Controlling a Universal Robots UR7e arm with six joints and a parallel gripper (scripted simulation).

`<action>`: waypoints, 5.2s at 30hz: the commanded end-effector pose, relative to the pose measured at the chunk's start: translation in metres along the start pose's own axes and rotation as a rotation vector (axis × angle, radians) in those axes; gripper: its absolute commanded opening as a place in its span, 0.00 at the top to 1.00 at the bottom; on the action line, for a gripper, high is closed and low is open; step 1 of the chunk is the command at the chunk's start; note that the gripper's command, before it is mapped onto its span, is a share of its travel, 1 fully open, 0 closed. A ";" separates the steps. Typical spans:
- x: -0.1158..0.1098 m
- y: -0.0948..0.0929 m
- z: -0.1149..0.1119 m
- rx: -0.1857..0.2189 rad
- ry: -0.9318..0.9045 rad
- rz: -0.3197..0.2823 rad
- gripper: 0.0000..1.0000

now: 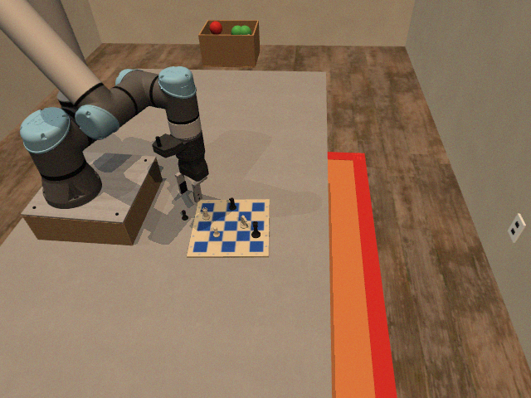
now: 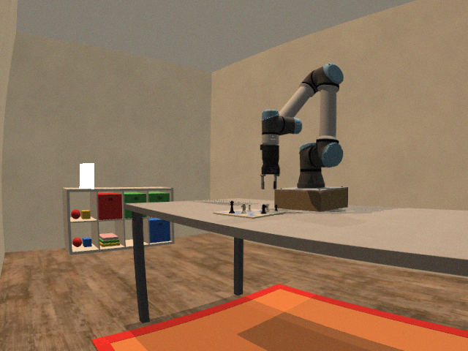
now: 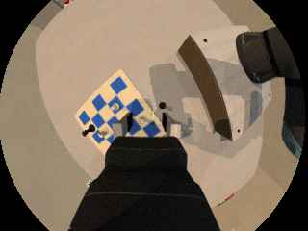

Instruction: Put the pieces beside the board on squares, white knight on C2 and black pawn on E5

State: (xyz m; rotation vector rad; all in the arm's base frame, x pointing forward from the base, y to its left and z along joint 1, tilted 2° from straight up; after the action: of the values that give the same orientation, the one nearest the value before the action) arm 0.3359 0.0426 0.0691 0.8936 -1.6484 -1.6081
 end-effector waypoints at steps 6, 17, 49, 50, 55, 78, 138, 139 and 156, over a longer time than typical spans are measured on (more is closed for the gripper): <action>0.008 -0.004 0.016 0.002 0.278 -0.014 0.00; 0.013 -0.009 0.030 0.003 0.508 -0.014 0.00; 0.015 -0.012 0.037 0.004 0.616 -0.013 0.32; 0.015 -0.012 0.037 0.004 0.616 -0.013 0.32; 0.015 -0.012 0.037 0.004 0.616 -0.013 0.32; 0.015 -0.013 0.037 0.004 0.616 -0.014 0.32; 0.016 -0.063 0.037 0.004 0.616 -0.014 0.32; 0.016 -0.063 0.037 0.004 0.616 -0.014 0.32; 0.016 -0.063 0.037 0.004 0.616 -0.014 0.32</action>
State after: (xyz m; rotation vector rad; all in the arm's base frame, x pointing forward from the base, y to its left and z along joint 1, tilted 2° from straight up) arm 0.2978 0.0484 0.0048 1.2492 -1.2065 -1.1691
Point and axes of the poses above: the point where the finger pads meet when closed, its own y axis back along the fingers, its own z axis across the jaws, x = y × z, the point moved 4 cm from there along y, back along the fingers, and after that the axes turned 9 degrees about -y, right-handed, at the moved point
